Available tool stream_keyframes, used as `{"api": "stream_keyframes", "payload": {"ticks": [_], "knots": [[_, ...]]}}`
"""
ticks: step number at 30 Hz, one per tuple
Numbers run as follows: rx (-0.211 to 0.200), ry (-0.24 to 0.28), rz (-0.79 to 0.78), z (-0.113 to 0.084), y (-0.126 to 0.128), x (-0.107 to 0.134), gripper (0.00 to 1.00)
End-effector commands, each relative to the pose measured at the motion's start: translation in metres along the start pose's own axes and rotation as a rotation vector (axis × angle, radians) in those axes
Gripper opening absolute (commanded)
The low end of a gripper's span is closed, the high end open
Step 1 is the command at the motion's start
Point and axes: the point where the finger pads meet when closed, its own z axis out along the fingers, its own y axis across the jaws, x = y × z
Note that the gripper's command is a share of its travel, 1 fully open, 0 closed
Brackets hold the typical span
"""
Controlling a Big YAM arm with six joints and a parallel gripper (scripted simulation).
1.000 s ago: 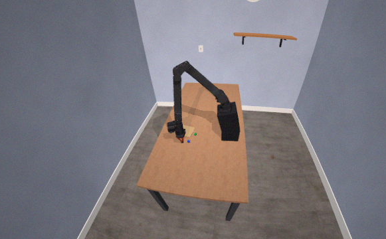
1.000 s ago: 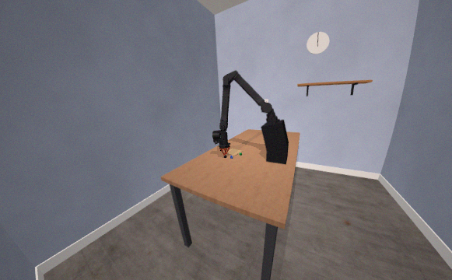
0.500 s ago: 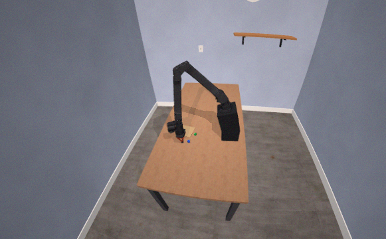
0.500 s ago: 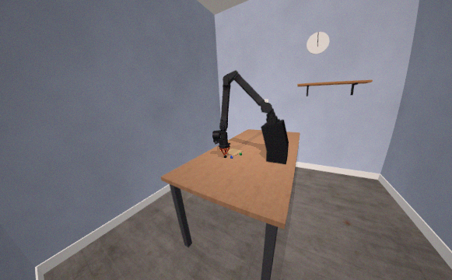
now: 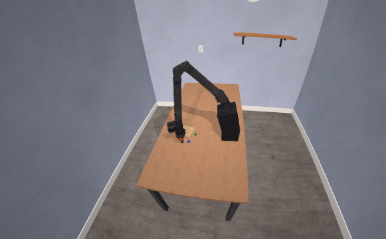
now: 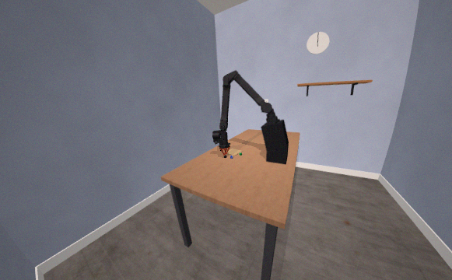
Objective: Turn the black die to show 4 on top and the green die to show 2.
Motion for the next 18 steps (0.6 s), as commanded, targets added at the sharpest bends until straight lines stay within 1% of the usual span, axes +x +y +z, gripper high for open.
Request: {"api": "stream_keyframes", "payload": {"ticks": [1,18], "knots": [[-0.005,-0.021,-0.004,-0.0014,0.0012,-0.0127,0.33],[-0.002,-0.011,-0.005,-0.0007,0.0000,-0.0084,0.33]]}}
